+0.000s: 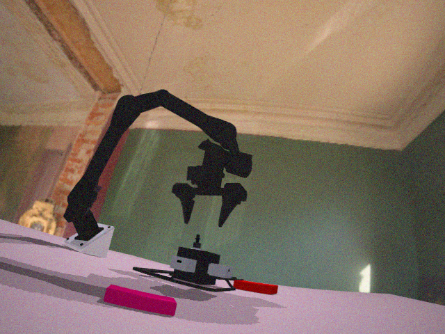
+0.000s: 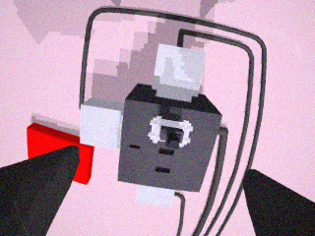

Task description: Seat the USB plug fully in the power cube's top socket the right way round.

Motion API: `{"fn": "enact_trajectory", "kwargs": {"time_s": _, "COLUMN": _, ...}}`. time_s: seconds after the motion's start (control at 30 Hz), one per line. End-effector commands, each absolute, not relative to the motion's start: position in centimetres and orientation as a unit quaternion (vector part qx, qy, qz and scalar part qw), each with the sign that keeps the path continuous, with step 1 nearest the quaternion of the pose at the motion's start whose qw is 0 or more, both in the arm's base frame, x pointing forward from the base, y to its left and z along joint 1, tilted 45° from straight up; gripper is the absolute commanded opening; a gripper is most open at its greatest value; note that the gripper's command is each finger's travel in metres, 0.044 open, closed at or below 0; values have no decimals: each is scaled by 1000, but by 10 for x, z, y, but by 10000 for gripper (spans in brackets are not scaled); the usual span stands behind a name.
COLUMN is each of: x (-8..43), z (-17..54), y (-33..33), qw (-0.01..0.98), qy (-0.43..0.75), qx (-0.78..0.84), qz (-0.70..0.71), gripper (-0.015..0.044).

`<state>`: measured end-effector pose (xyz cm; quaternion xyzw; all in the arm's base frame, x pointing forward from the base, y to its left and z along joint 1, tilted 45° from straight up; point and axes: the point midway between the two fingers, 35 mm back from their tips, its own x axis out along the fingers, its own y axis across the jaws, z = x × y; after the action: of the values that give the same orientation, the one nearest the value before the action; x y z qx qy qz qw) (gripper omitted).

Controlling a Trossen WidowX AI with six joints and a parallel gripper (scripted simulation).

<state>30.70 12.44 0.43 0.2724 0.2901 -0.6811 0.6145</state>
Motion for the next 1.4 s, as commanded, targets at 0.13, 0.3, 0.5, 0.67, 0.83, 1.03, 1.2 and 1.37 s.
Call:
{"fn": "enact_trajectory", "kwargs": {"time_s": 0.13, "x": 303, "z": 5, "y": 122, "qw": 609, "qy": 288, "qx": 271, "qz": -688, "gripper": 440}}
{"fn": "enact_trajectory", "kwargs": {"time_s": 0.3, "x": 302, "z": 2, "y": 120, "qw": 609, "qy": 288, "qx": 271, "qz": -688, "gripper": 440}}
{"fn": "enact_trajectory", "kwargs": {"time_s": 0.5, "x": 302, "z": -2, "y": 115, "qw": 609, "qy": 288, "qx": 271, "qz": -688, "gripper": 440}}
{"fn": "enact_trajectory", "kwargs": {"time_s": 0.67, "x": 301, "z": -6, "y": 112, "qw": 609, "qy": 288, "qx": 271, "qz": -688, "gripper": 440}}
{"fn": "enact_trajectory", "kwargs": {"time_s": 0.83, "x": 300, "z": -10, "y": 109, "qw": 609, "qy": 287, "qx": 271, "qz": -688, "gripper": 440}}
{"fn": "enact_trajectory", "kwargs": {"time_s": 1.03, "x": 300, "z": -14, "y": 104, "qw": 609, "qy": 287, "qx": 271, "qz": -688, "gripper": 440}}
{"fn": "enact_trajectory", "kwargs": {"time_s": 1.2, "x": 299, "z": -17, "y": 102, "qw": 609, "qy": 287, "qx": 271, "qz": -688, "gripper": 440}}
{"fn": "enact_trajectory", "kwargs": {"time_s": 1.37, "x": 299, "z": -17, "y": 102, "qw": 609, "qy": 287, "qx": 271, "qz": -688, "gripper": 440}}
